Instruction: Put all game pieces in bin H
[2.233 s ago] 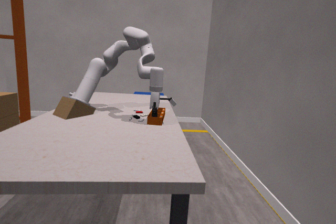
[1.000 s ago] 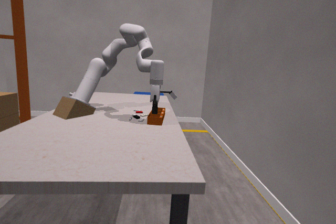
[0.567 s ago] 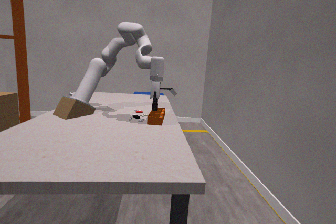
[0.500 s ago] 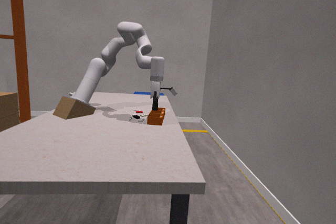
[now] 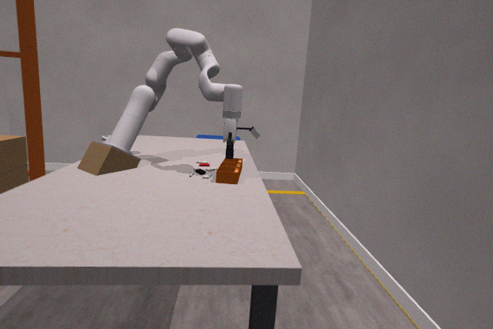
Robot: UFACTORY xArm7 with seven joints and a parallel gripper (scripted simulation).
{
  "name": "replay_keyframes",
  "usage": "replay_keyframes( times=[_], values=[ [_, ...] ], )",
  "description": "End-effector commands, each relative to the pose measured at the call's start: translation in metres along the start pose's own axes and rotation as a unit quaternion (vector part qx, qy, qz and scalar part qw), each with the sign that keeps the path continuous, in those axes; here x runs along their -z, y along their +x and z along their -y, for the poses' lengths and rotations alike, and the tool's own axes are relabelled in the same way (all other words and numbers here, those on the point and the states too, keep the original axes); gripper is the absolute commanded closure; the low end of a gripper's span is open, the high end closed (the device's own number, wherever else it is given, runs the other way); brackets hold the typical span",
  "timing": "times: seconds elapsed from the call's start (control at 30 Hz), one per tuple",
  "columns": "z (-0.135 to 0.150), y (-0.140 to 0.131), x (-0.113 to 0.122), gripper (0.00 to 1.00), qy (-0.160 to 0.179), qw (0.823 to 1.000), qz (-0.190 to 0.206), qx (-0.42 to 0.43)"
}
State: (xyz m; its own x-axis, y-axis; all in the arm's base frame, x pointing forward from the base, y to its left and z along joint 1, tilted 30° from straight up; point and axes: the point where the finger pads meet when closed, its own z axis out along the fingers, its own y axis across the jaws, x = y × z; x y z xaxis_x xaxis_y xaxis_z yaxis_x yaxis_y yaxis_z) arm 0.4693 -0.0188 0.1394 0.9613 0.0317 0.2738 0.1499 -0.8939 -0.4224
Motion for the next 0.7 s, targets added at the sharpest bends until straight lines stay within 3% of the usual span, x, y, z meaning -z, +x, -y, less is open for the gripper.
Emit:
replay_keyframes(
  times=[0.0,0.17,0.67],
  values=[
    [0.013,0.002,0.002,0.93,-0.003,1.000,-0.002,-0.002],
    [0.013,0.002,0.002,0.93,-0.003,1.000,-0.002,-0.002],
    [0.013,0.002,-0.032,0.93,-0.003,1.000,-0.002,-0.002]
  ],
)
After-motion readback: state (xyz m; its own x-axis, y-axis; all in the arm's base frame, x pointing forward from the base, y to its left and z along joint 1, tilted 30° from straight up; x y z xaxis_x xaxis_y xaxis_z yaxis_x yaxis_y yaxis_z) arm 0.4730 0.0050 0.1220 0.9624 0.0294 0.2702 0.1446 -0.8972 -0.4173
